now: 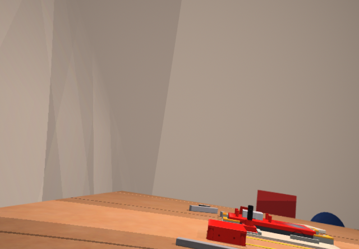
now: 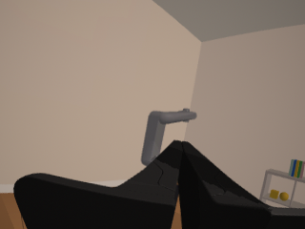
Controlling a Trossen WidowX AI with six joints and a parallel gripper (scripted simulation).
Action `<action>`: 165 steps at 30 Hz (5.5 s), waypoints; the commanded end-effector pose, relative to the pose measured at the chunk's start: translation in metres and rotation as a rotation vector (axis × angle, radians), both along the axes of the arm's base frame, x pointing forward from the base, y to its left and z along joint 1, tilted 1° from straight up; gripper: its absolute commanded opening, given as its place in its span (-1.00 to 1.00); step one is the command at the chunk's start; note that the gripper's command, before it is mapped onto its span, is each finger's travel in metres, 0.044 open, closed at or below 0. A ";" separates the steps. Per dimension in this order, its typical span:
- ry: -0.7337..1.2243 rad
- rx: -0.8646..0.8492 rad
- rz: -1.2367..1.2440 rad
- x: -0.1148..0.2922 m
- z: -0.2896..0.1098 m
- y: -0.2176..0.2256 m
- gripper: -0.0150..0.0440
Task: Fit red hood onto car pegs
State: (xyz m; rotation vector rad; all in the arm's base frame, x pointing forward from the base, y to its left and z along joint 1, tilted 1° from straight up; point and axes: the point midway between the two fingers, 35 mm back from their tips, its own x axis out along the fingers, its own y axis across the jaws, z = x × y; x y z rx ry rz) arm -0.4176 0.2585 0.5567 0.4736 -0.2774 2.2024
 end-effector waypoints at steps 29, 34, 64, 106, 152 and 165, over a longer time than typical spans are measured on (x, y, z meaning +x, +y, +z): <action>0.095 -0.449 -0.461 0.220 -0.106 0.236 1.00; 0.174 -0.586 -0.562 0.284 -0.139 0.268 1.00; 1.002 -1.146 -1.246 0.679 -0.313 0.206 1.00; 2.946 -0.827 -1.784 0.850 -0.468 -0.143 1.00; 2.946 -0.828 -1.784 0.850 -0.509 -0.142 1.00; 2.946 -0.828 -1.784 0.849 -0.518 -0.142 1.00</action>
